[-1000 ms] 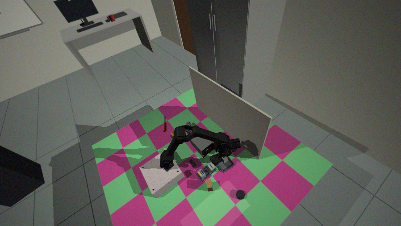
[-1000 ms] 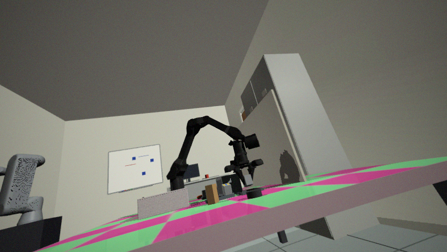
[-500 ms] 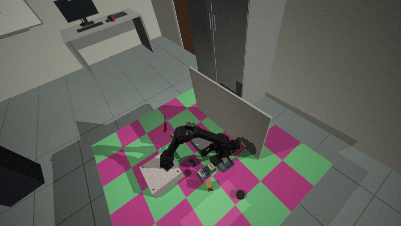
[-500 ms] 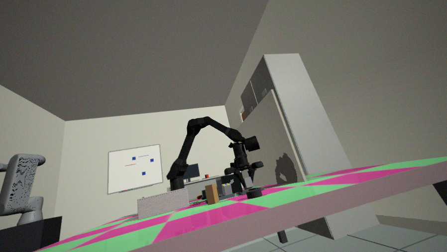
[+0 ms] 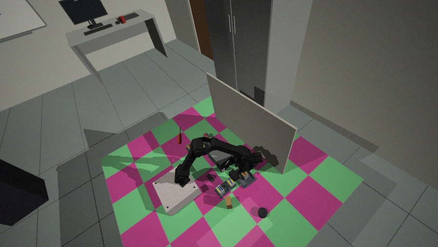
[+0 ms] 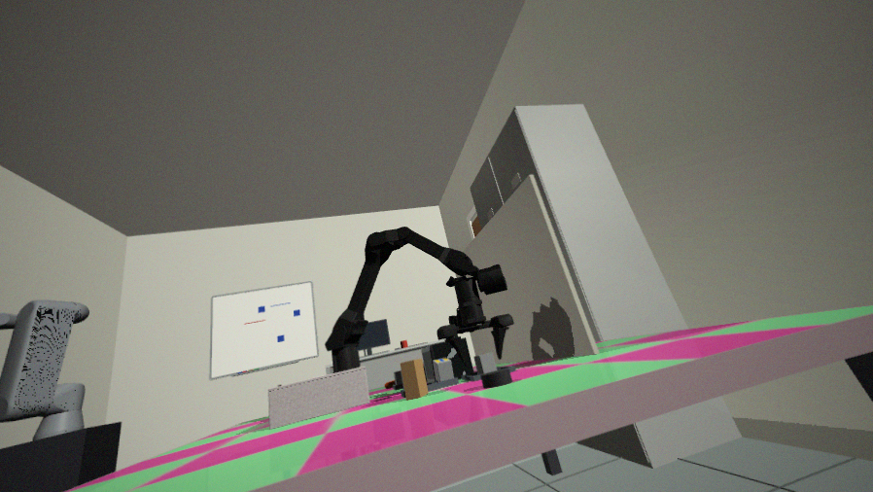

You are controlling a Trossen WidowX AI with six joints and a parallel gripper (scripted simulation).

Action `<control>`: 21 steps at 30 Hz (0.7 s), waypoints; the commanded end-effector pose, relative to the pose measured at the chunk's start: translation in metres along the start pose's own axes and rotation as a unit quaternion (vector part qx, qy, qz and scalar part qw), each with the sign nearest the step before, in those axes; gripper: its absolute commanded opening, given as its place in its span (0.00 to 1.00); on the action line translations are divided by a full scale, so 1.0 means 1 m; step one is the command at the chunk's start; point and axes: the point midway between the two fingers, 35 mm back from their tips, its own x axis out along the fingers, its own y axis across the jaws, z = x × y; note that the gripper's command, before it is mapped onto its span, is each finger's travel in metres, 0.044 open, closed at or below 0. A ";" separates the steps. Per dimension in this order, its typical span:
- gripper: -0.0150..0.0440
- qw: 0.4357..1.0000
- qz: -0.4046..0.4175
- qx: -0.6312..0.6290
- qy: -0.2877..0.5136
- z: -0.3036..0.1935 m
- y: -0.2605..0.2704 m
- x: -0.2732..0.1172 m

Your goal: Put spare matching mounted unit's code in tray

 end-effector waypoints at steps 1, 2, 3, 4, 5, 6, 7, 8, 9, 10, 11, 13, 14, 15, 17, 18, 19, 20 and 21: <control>1.00 1.000 -0.008 -0.001 0.005 -0.003 -0.005 -0.039; 1.00 1.000 -0.008 -0.001 0.005 -0.003 -0.005 -0.057; 1.00 1.000 -0.008 -0.002 0.005 -0.002 -0.003 -0.076; 1.00 1.000 -0.008 -0.002 0.005 -0.001 -0.002 -0.090; 1.00 1.000 -0.008 -0.002 0.005 0.000 0.000 -0.099; 1.00 1.000 -0.008 -0.002 0.005 0.000 0.000 -0.102; 1.00 1.000 -0.008 -0.002 0.005 0.000 0.000 -0.102; 1.00 1.000 -0.008 -0.002 0.005 0.000 0.000 -0.102; 1.00 1.000 -0.008 -0.002 0.005 0.000 0.000 -0.102; 1.00 1.000 -0.008 -0.002 0.005 0.000 0.000 -0.102; 1.00 1.000 -0.008 -0.002 0.005 0.000 0.000 -0.102; 1.00 1.000 -0.008 -0.002 0.005 0.000 0.000 -0.102; 1.00 1.000 -0.017 -0.001 0.009 -0.001 -0.002 -0.106; 1.00 1.000 -0.017 -0.001 0.009 -0.001 -0.002 -0.106; 1.00 1.000 -0.017 -0.001 0.009 -0.001 -0.002 -0.106; 1.00 1.000 -0.017 -0.001 0.009 -0.001 -0.002 -0.106; 1.00 1.000 -0.017 -0.001 0.009 -0.001 -0.002 -0.106; 1.00 1.000 -0.017 -0.001 0.009 -0.001 -0.002 -0.106; 1.00 1.000 -0.017 -0.001 0.009 -0.001 -0.002 -0.106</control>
